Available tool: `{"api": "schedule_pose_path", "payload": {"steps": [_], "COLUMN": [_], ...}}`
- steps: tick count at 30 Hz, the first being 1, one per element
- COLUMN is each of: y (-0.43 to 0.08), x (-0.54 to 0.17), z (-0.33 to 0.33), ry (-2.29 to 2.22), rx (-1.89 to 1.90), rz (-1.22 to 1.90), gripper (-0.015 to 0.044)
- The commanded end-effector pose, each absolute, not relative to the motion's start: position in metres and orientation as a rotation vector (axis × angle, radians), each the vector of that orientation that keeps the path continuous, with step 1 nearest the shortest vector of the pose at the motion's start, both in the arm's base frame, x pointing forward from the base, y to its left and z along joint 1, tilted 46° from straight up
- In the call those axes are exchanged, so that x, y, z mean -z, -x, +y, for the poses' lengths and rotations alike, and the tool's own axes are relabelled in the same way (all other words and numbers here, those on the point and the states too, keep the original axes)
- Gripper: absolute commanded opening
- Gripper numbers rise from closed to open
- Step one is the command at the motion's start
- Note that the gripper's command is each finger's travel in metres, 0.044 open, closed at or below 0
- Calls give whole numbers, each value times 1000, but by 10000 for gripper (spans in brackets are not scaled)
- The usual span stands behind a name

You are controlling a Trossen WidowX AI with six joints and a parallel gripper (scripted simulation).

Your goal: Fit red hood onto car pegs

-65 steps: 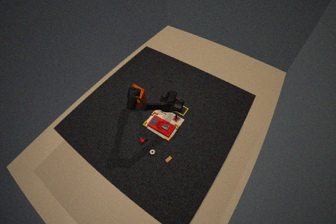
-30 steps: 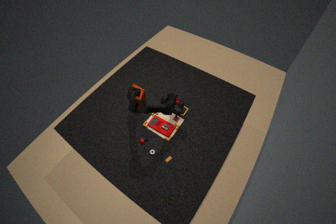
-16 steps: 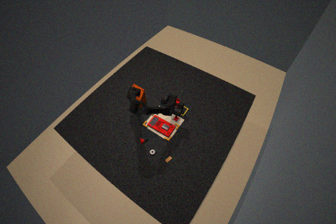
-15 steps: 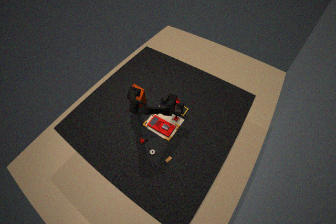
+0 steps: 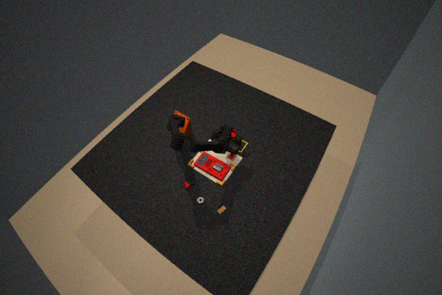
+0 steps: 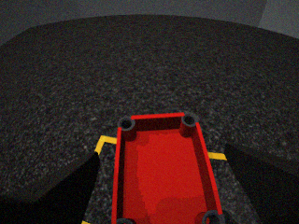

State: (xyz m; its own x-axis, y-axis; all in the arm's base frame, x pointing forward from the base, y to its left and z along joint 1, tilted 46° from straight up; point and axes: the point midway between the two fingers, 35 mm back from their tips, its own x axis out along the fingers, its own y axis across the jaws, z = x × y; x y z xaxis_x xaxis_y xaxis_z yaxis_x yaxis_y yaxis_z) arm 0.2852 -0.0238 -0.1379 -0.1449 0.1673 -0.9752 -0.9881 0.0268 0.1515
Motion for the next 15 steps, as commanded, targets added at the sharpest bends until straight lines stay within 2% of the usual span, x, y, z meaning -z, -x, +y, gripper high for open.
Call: {"api": "schedule_pose_path", "payload": {"steps": [1, 15], "y": [-285, -284], "x": [140, 144], "z": [-26, -31], "ry": [986, 986], "rx": [-1361, -1361], "rz": [1213, 1213], "gripper": [440, 440]}}
